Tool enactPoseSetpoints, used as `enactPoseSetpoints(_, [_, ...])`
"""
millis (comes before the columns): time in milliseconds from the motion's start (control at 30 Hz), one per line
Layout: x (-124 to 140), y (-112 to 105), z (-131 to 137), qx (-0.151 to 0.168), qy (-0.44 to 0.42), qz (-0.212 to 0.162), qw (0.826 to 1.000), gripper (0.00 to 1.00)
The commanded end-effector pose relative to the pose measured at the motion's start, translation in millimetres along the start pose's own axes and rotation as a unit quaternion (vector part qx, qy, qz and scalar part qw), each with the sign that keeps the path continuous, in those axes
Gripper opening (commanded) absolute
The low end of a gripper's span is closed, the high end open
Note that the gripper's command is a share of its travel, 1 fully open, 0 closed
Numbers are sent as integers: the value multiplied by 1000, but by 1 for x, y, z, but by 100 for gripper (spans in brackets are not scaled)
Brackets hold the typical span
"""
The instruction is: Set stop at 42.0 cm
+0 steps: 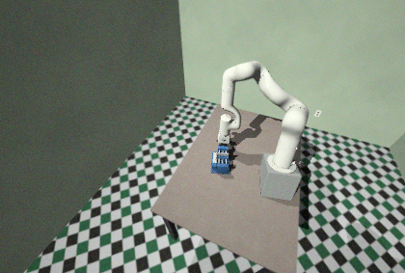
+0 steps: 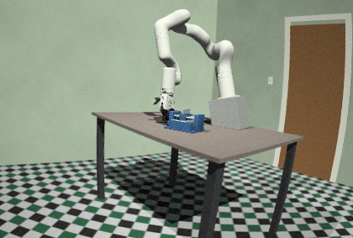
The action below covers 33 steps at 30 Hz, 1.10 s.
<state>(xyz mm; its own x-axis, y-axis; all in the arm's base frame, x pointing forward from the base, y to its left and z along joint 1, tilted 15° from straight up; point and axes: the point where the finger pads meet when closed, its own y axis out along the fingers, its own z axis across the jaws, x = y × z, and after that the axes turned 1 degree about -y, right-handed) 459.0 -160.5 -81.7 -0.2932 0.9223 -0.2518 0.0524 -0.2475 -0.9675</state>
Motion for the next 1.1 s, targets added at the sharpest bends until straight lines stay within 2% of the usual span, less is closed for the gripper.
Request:
enactPoseSetpoints(0, [0,-1,7,-2,0,1,1000,6])
enactPoseSetpoints(133, [0,-6,15,-2,0,1,1000,6])
enactPoseSetpoints(333, [0,-26,26,-2,0,1,1000,6])
enactPoseSetpoints(533, [0,-38,24,-2,0,1,1000,6])
enactPoseSetpoints(1067, [0,-52,11,-2,0,1,1000,6])
